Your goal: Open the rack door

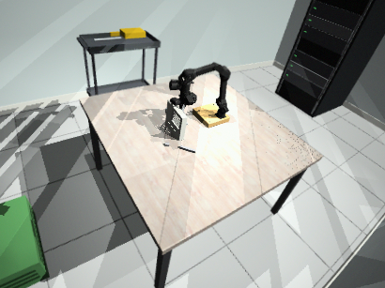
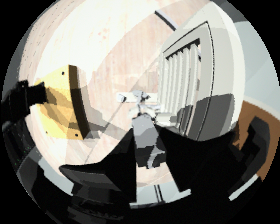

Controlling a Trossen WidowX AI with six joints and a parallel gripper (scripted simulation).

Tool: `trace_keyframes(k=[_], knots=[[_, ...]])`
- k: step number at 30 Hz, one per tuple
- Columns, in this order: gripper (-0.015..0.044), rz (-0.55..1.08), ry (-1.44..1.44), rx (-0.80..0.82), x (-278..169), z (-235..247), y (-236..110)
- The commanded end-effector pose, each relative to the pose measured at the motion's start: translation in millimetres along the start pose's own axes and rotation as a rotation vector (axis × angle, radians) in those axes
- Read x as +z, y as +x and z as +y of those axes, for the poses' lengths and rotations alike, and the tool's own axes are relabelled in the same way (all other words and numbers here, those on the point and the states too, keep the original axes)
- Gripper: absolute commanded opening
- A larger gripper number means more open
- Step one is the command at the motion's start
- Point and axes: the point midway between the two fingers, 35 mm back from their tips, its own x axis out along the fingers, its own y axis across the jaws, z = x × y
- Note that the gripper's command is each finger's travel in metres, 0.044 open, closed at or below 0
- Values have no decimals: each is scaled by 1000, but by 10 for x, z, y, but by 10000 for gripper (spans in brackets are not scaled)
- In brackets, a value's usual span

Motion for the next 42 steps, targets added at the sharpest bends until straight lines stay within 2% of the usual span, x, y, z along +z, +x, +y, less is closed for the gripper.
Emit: trace_keyframes(k=[1, 7, 42], knots=[[23, -3, -3, -1, 5, 0, 3], [11, -3, 11, -1, 9, 4, 2], [11, -5, 692, 4, 313, 360, 5]])
